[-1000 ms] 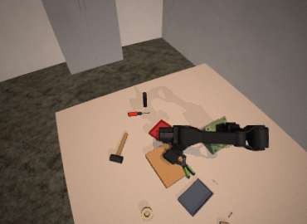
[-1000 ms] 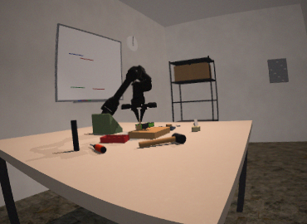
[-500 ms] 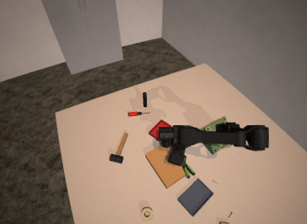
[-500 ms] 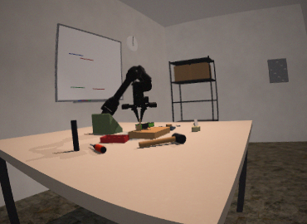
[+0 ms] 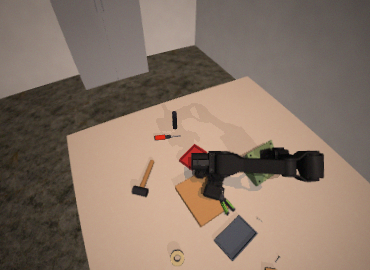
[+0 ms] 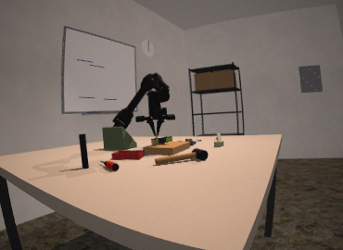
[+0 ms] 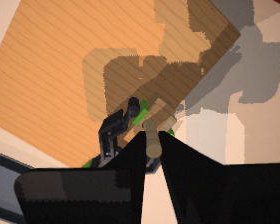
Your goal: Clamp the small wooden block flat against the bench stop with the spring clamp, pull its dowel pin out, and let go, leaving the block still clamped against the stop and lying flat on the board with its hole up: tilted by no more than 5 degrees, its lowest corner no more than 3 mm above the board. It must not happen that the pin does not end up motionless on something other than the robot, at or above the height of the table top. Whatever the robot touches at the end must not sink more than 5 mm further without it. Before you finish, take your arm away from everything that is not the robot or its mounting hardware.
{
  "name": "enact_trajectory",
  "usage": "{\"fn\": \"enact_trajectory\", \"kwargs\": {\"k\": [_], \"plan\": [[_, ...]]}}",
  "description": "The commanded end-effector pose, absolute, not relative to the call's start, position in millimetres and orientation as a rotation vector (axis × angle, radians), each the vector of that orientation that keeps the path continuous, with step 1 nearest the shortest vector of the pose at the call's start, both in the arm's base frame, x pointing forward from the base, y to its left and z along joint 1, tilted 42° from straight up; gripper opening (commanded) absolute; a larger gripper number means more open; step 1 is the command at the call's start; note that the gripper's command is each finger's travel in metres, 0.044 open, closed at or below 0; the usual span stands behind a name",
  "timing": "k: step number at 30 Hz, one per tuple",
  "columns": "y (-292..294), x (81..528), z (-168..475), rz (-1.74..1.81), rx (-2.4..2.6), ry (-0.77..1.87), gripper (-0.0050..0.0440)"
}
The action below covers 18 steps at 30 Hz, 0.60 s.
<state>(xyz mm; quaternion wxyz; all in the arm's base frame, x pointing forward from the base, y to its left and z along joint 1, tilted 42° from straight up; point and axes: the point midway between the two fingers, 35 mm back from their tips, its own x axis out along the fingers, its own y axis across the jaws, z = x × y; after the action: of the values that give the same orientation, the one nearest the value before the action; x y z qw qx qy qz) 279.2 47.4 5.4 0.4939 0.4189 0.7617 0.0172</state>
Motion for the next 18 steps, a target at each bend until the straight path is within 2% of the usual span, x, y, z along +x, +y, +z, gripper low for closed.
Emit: {"fn": "enact_trajectory", "kwargs": {"k": [1,18], "plan": [[45.5,280.0,7.5,0.006,1.039,1.848,0.0000],[45.1,280.1,7.8,-0.326,1.275,1.889,0.0000]]}}
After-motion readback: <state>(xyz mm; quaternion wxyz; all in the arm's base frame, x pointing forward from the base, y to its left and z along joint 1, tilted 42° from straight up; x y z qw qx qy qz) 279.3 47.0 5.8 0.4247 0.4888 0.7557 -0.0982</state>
